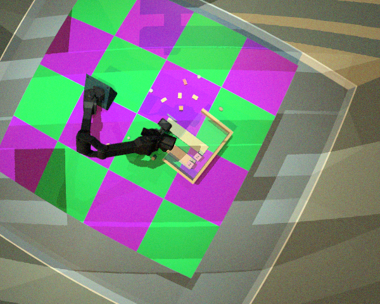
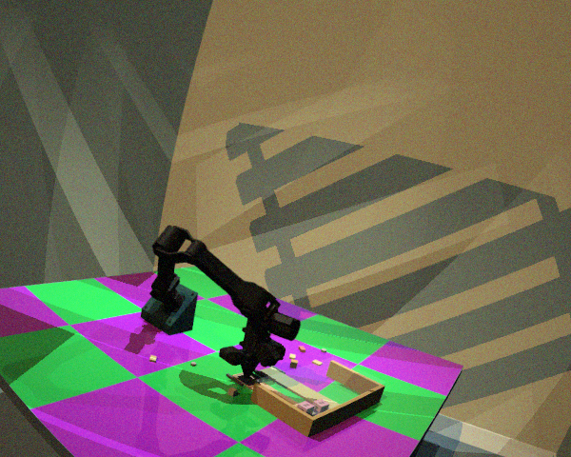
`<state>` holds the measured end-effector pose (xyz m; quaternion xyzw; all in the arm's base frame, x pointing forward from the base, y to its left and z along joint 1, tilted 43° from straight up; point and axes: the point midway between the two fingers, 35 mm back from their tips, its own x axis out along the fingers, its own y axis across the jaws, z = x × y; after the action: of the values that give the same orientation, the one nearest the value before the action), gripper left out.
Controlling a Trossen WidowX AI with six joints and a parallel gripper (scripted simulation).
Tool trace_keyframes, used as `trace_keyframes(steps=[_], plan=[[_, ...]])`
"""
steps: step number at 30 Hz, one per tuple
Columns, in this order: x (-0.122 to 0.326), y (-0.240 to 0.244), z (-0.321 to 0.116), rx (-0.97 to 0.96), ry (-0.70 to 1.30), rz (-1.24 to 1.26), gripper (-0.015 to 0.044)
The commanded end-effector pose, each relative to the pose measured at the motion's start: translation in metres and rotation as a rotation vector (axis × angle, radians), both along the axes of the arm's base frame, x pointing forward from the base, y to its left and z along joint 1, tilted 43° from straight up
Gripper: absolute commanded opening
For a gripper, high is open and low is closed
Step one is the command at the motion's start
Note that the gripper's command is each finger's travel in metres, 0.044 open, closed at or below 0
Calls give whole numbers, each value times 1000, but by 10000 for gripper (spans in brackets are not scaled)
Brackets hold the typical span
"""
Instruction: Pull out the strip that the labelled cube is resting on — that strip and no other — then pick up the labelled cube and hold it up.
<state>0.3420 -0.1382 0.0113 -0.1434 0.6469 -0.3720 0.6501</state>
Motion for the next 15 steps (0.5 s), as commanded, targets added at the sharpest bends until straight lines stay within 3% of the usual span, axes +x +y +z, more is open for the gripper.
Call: trace_keyframes(steps=[1,15], plan=[[-1,-2,-1,-3,3,-1,0],[-1,-3,-2,-3,3,-1,0]])
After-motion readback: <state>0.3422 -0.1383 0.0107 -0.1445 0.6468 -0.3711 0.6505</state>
